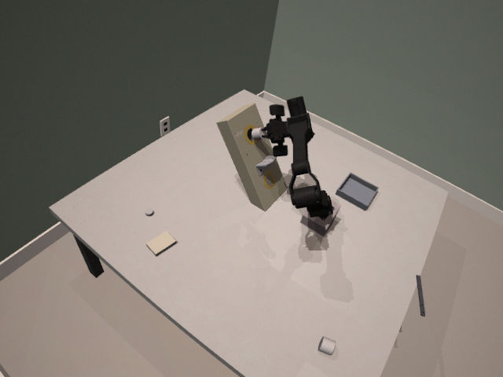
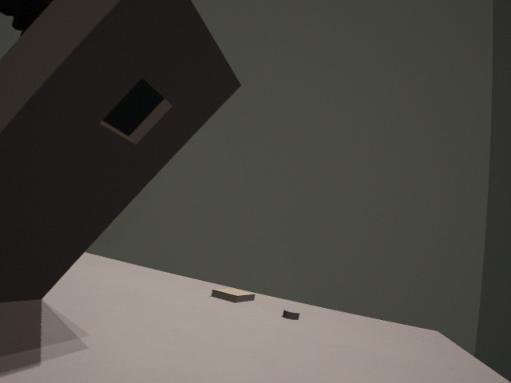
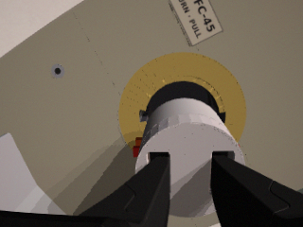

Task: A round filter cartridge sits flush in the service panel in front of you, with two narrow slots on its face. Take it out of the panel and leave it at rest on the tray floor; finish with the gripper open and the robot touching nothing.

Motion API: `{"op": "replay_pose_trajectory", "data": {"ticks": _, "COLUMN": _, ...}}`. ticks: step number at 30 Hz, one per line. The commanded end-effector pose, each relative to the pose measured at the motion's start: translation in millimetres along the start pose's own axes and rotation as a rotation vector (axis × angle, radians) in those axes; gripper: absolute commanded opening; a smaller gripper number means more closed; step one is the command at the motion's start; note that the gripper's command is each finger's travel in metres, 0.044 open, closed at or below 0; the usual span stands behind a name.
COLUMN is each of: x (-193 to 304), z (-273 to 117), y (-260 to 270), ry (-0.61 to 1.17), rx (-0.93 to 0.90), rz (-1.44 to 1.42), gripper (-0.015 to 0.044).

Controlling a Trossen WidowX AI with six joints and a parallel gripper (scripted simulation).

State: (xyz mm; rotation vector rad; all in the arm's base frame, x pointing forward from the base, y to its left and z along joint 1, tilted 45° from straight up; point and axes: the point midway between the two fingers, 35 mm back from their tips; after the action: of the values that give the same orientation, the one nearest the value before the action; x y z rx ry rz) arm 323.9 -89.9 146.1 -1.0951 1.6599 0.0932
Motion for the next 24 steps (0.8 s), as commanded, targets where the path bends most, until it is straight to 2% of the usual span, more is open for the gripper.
{"op": "replay_pose_trajectory", "data": {"ticks": 1, "x": -4, "z": -13, "y": -1, "ry": -0.006, "rx": 0.008, "rz": -0.011, "gripper": 0.0000}}
{"op": "replay_pose_trajectory", "data": {"ticks": 24, "x": 8, "z": -4, "y": 64, "ry": -0.006, "rx": 0.008, "rz": -0.011, "gripper": 0.0000}}
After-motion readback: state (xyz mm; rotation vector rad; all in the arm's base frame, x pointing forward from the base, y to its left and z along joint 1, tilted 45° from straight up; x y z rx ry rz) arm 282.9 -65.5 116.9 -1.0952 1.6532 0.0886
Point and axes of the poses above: the point midway between the two fingers, 35 mm back from their tips, its own z axis out along the fingers, its own y axis across the jaws, x = y × z, and after that the axes turned 15 degrees about -z, right-handed
